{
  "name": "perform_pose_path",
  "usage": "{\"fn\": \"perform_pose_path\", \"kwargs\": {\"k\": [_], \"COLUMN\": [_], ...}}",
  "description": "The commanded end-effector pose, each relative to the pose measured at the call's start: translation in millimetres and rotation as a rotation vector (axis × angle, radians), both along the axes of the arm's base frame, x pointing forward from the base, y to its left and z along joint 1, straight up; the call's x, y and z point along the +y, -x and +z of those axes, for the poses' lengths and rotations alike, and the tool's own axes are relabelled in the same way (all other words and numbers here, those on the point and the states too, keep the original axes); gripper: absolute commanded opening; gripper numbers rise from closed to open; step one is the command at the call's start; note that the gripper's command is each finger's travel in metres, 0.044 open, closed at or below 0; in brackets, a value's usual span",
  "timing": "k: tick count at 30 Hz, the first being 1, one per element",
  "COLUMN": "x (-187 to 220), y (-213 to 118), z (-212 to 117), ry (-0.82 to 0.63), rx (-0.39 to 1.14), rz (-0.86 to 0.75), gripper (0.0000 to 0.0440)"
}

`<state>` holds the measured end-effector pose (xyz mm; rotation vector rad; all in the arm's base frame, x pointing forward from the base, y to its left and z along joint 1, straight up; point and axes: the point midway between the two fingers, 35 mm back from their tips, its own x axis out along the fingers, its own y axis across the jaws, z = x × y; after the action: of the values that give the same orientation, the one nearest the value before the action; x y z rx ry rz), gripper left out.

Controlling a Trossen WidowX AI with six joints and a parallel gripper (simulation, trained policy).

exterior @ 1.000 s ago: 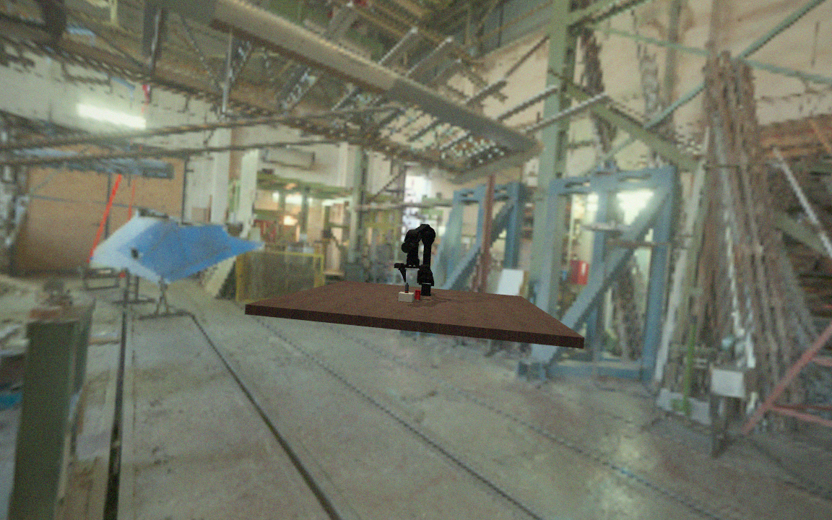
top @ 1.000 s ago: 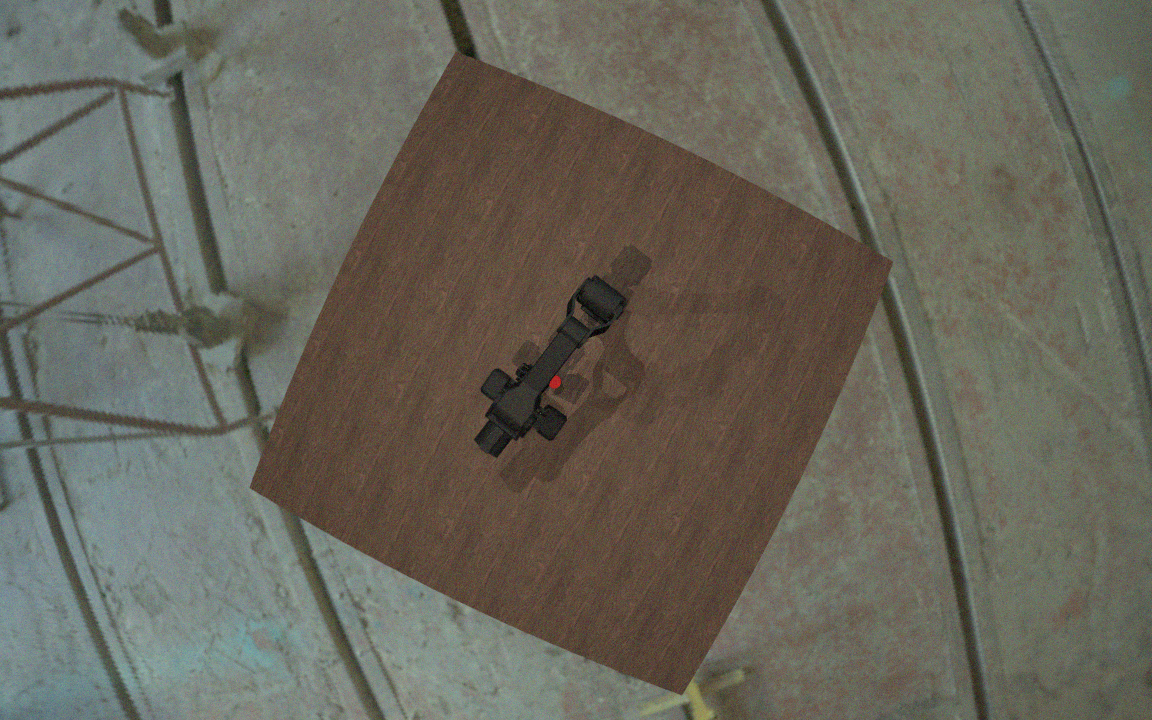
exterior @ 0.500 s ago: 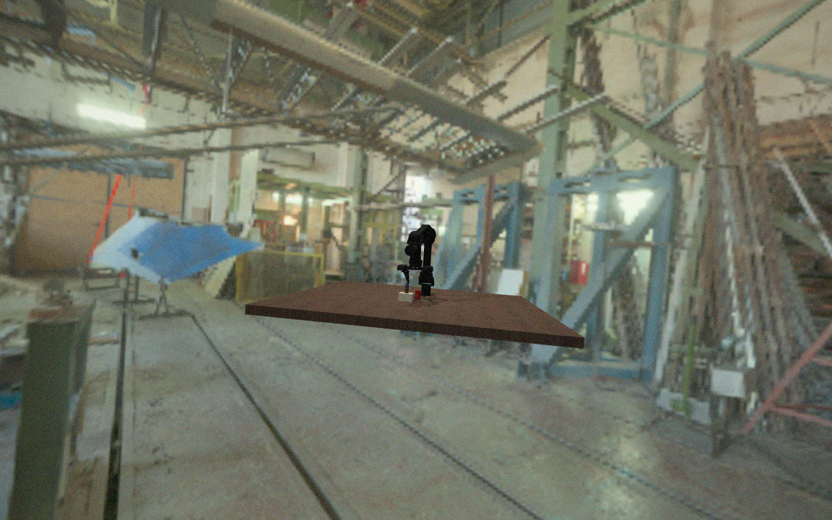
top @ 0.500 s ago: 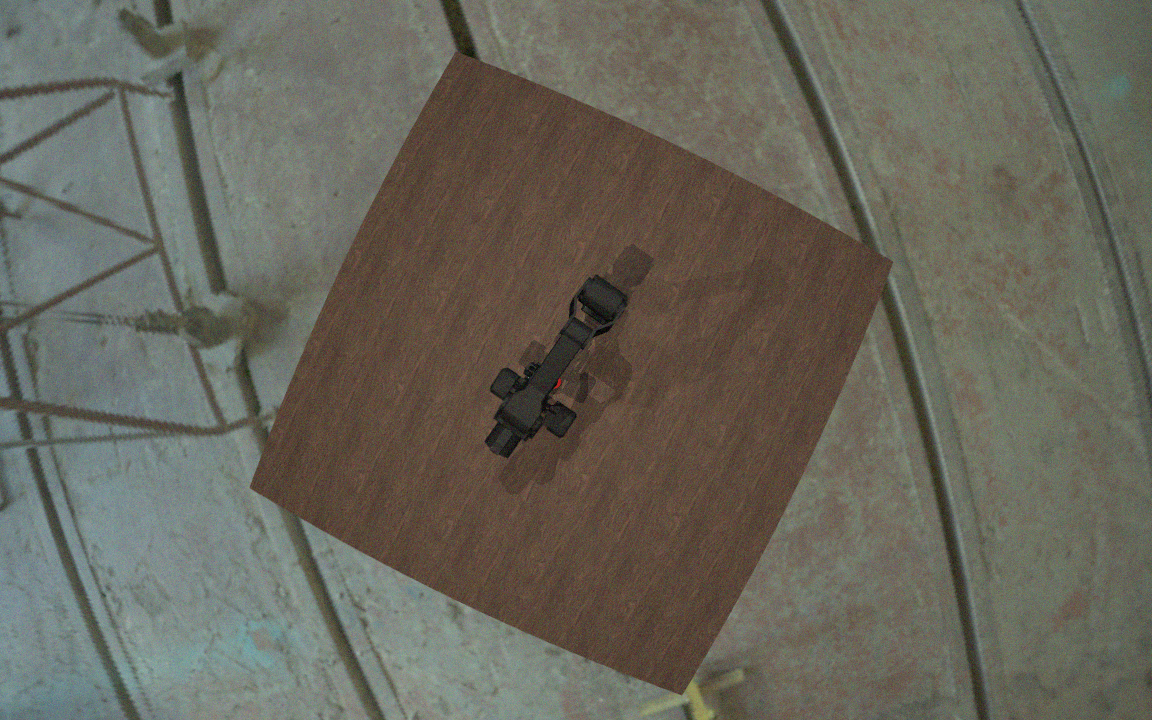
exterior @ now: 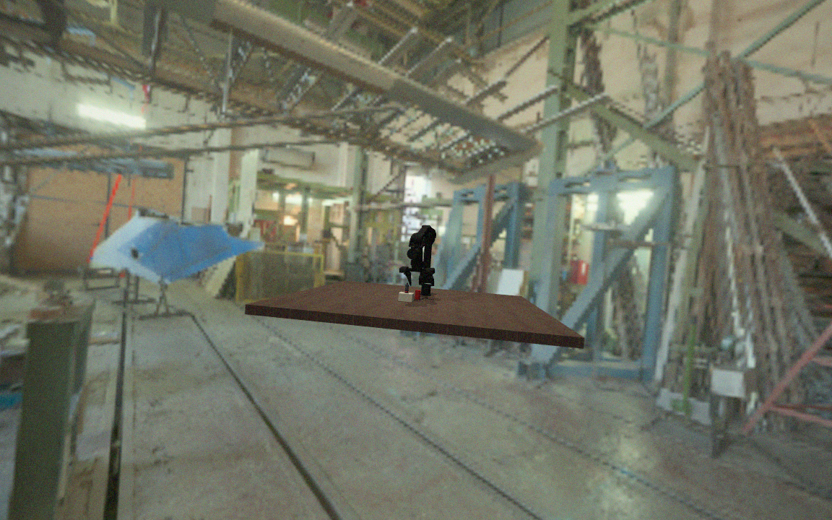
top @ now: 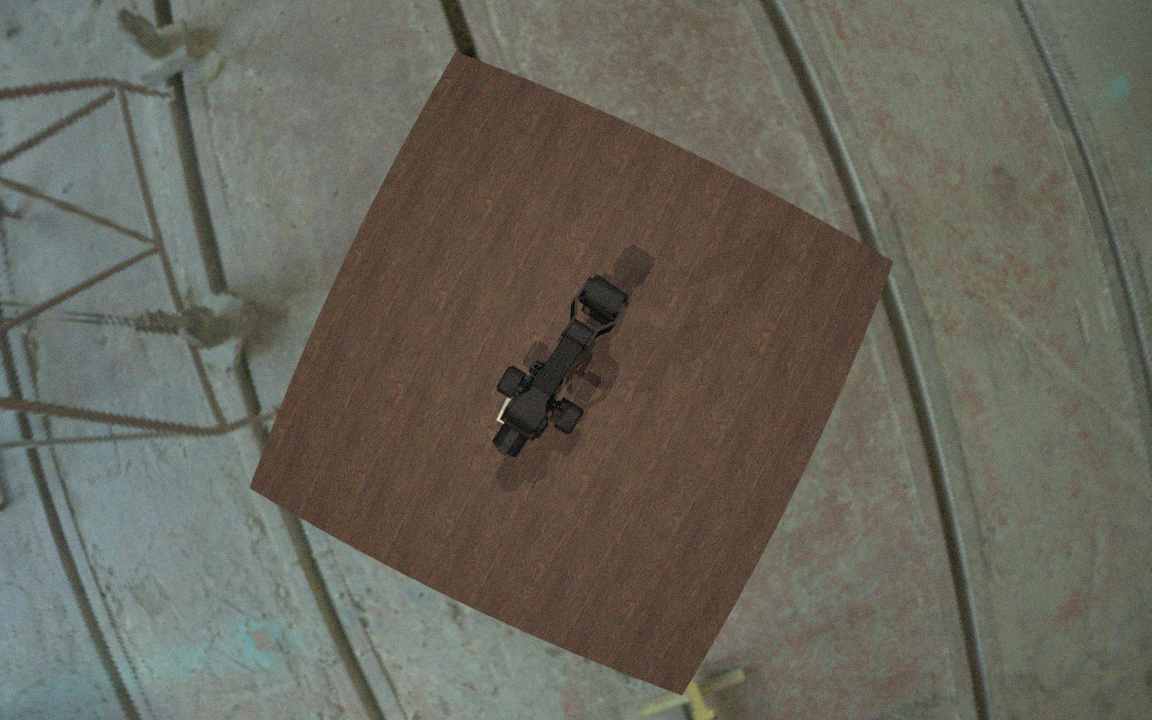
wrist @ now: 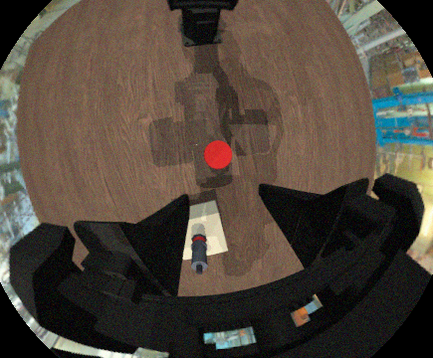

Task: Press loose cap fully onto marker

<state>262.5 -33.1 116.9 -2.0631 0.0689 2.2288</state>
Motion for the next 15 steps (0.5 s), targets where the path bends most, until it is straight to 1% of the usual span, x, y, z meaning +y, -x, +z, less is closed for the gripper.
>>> {"fn": "perform_pose_path", "kwargs": {"k": [1,15], "x": [3.1,7.8], "y": [4.7,14.9], "z": [-3.8,-14.0], "ry": [-0.008,-0.01], "rx": [0.017,0.049], "rz": [0.005,0.042], "gripper": [0.0322,0.0313]}}
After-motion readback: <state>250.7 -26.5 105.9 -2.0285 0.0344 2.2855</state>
